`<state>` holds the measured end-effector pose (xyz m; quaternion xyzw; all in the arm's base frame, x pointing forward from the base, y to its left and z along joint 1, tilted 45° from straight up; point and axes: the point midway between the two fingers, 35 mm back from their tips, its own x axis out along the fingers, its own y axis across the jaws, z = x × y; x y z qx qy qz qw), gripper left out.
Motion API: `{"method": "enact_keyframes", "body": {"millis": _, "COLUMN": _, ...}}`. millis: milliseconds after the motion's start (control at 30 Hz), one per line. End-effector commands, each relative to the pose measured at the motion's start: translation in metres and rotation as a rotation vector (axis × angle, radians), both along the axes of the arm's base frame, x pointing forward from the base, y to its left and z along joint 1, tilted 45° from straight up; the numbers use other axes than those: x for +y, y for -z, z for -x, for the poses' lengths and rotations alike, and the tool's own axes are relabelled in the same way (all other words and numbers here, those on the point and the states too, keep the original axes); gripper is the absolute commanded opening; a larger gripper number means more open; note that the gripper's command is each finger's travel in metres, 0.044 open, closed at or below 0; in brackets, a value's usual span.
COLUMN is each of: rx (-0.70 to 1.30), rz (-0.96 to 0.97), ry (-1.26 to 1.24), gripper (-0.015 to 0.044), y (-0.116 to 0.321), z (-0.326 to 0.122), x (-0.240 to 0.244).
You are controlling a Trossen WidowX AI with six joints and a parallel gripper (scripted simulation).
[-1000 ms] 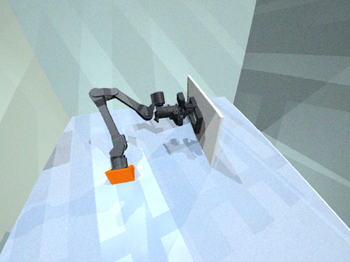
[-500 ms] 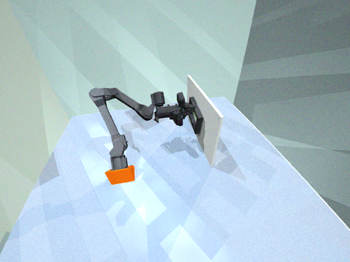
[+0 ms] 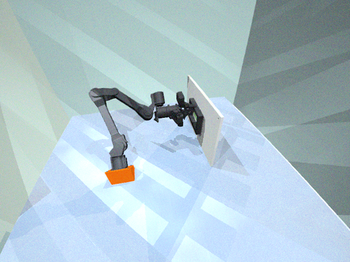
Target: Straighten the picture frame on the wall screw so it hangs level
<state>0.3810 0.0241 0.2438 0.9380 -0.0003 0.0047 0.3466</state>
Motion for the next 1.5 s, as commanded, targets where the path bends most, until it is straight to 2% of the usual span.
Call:
{"method": "enact_keyframes", "body": {"millis": 0, "rx": 0.001, "rz": 0.021, "ry": -0.002, "gripper": 0.0, "y": 0.0, "z": 0.0, "x": 0.0}}
{"method": "enact_keyframes", "body": {"millis": 467, "rx": 0.001, "rz": 0.094, "ry": -0.001, "gripper": 0.0, "y": -0.001, "z": 0.0, "x": 0.0}}
{"method": "enact_keyframes", "body": {"millis": 800, "rx": 0.0, "rz": 0.077, "ry": 0.002, "gripper": 0.026, "y": -0.001, "z": 0.0, "x": 0.0}}
{"method": "enact_keyframes", "body": {"millis": 967, "rx": 0.0, "rz": 0.067, "ry": 0.002, "gripper": 0.026, "y": -0.002, "z": 0.006, "x": 0.0}}
{"method": "enact_keyframes", "body": {"millis": 1300, "rx": -0.001, "rz": -0.081, "ry": 0.005, "gripper": 0.026, "y": 0.0, "z": 0.089, "x": 0.004}}
{"method": "enact_keyframes", "body": {"millis": 1467, "rx": -0.002, "rz": -0.103, "ry": 0.005, "gripper": 0.026, "y": 0.004, "z": 0.1, "x": 0.003}}
